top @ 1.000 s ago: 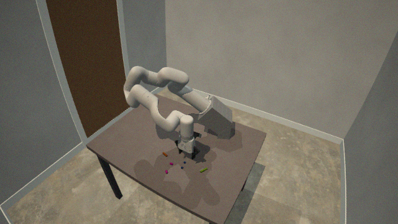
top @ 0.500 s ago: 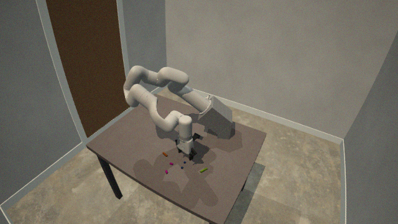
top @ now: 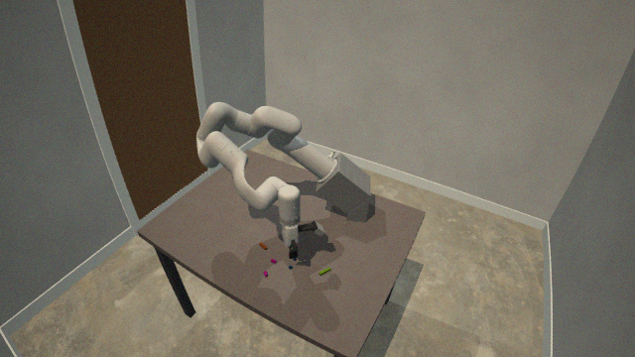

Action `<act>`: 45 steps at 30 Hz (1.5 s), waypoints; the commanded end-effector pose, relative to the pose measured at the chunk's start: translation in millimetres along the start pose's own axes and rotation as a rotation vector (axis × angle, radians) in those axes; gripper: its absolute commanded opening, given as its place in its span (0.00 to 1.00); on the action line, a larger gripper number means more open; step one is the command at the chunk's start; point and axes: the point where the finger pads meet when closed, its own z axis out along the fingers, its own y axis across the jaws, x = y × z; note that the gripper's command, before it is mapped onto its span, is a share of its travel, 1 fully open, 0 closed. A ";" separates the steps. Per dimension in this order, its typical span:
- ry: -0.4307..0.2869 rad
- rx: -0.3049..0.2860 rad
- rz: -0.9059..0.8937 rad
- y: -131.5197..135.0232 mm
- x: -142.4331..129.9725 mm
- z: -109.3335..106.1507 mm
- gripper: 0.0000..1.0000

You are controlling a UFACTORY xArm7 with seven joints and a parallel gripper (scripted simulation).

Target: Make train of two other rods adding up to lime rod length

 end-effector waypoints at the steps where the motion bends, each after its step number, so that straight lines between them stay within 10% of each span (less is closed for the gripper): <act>1: -0.007 -0.009 0.167 1.3 -5.4 -1.6 1.00; 19: -0.003 -0.011 0.757 1.0 -27.6 -2.4 1.00; 45: -0.003 -0.012 0.779 0.9 -28.4 -2.5 1.00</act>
